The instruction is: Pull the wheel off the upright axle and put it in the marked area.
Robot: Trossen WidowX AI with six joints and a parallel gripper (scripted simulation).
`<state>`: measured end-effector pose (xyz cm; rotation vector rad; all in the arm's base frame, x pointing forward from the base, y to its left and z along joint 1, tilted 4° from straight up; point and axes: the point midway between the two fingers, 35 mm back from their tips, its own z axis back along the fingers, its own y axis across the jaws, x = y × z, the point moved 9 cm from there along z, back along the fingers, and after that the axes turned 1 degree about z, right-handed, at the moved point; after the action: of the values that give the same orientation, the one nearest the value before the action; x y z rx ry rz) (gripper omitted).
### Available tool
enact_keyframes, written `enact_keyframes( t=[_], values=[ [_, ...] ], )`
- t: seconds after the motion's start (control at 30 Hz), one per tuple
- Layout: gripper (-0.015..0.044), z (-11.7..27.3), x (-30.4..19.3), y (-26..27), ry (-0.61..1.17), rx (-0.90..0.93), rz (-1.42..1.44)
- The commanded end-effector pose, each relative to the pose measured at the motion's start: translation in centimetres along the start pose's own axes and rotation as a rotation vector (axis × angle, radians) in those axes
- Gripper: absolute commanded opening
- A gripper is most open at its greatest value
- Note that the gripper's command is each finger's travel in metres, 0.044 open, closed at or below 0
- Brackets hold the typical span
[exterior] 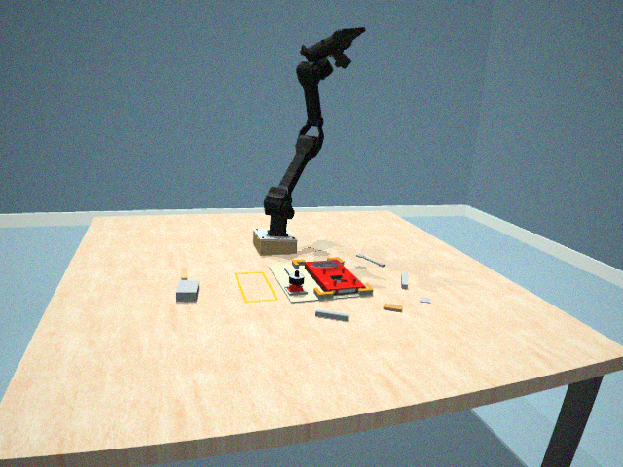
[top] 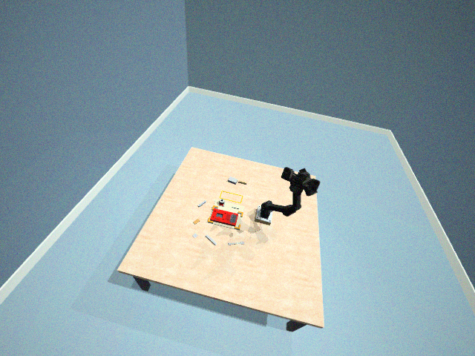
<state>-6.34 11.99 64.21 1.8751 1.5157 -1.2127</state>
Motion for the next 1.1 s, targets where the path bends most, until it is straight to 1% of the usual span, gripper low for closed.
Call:
enact_keyframes(
  t=[0.0, 0.43, 0.8, 1.07],
  values=[
    [0.03, 0.8, -2.4, 3.5, 0.08, 0.023, -0.163],
    [0.03, 3.1, -7.0, 14.2, 0.333, 0.084, -0.669],
    [0.03, 4.0, -7.1, 21.2, 0.444, 0.131, -1.004],
    [0.03, 4.2, -5.9, 27.2, 0.509, 0.188, -1.259]
  ],
)
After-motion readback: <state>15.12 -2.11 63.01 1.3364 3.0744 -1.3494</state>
